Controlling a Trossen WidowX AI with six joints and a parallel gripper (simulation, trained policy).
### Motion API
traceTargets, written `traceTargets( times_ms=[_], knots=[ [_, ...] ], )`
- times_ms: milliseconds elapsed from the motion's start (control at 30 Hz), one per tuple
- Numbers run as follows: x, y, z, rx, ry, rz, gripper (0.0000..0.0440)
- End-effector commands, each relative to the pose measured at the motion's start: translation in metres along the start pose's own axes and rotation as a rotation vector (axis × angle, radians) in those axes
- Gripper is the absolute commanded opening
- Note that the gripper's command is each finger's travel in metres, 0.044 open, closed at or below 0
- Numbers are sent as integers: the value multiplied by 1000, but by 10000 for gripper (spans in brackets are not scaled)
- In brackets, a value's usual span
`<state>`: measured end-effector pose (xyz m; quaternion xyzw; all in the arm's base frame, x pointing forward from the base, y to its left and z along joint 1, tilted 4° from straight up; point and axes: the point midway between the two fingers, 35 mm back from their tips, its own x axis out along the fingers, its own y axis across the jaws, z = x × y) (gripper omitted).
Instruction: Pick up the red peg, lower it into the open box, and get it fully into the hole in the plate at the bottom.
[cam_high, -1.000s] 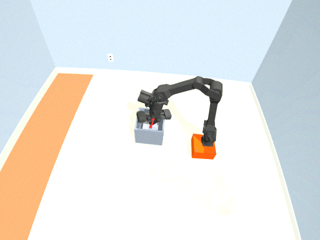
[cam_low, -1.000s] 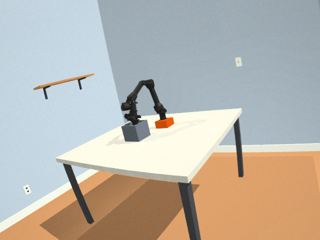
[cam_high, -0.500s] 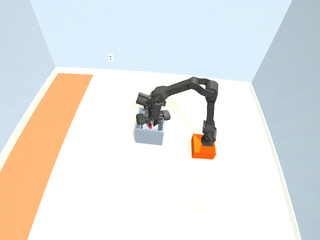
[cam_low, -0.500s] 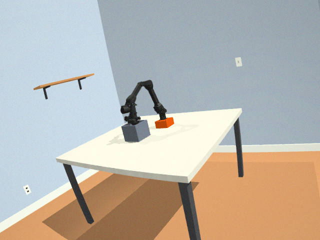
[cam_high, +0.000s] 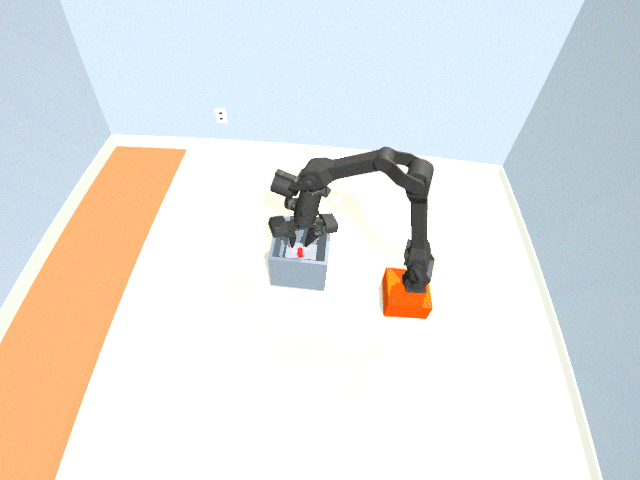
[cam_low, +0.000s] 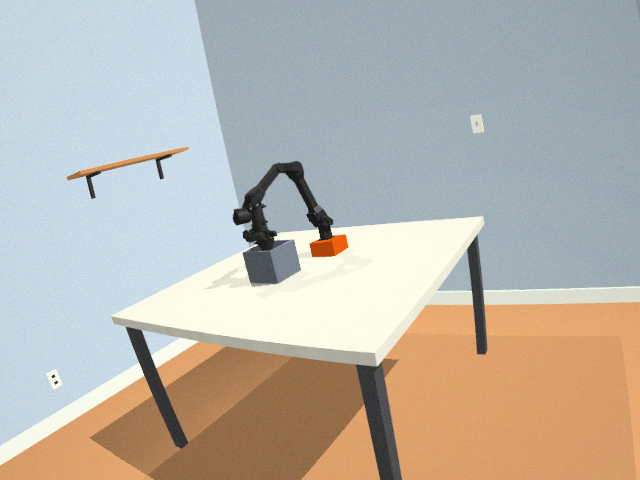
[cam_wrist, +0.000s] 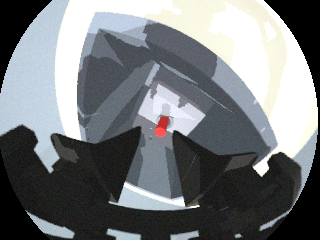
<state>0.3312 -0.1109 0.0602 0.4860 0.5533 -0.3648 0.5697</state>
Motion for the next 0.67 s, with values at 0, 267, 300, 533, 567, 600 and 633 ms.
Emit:
traceTargets(
  times_ms=[0, 267, 300, 533, 567, 600, 633],
  knots=[
    [-9, 6, 3, 2, 24, 34, 199],
    [-30, 16, 12, 11, 48, 112, 221],
    [-33, 18, 14, 11, 49, 122, 221],
    [-54, 27, 23, 8, 50, 198, 230],
    [-58, 29, 24, 6, 49, 209, 232],
    [-61, 30, 26, 5, 49, 220, 233],
    [-65, 32, 27, 2, 48, 232, 232]
  ],
)
